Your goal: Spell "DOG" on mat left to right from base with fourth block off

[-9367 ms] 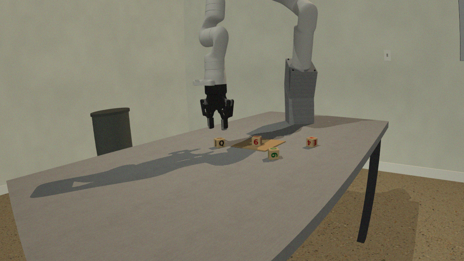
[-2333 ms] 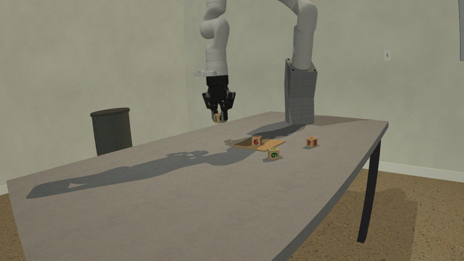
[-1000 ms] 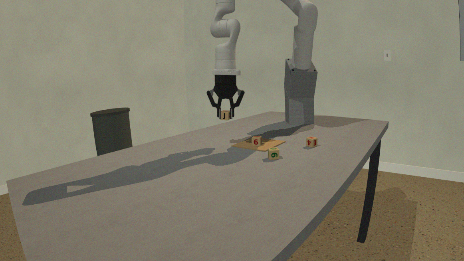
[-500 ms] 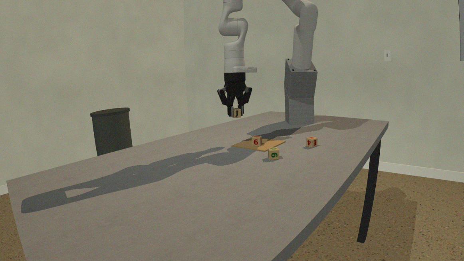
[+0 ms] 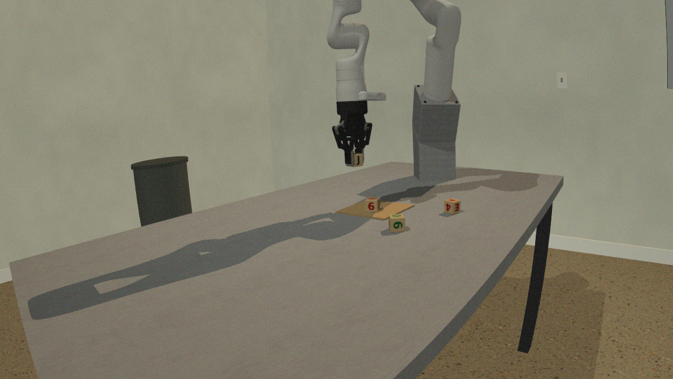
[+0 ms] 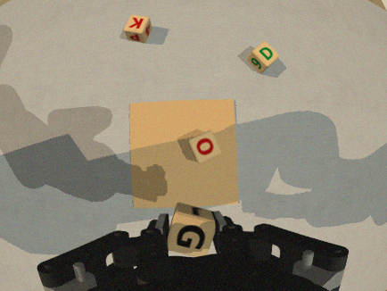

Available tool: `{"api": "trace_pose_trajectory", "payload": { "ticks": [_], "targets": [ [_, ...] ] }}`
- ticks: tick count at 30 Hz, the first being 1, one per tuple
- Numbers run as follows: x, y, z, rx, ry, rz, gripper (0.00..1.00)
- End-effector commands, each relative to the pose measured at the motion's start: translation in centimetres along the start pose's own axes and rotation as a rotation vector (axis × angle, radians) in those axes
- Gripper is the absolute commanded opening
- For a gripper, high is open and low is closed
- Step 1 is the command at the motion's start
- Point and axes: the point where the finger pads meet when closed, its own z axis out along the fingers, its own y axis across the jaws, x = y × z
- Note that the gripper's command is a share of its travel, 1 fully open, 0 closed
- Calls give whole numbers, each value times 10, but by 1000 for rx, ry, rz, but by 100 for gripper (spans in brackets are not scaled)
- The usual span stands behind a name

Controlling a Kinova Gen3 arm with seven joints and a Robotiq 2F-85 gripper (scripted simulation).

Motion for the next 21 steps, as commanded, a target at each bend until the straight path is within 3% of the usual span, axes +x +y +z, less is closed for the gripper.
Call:
{"api": "trace_pose_trajectory", "payload": {
  "ticks": [1,21],
  "targets": [
    [10,0,0,-9,8,-30,26],
    [7,2,6,-11,6,-27,26]
  ]
}}
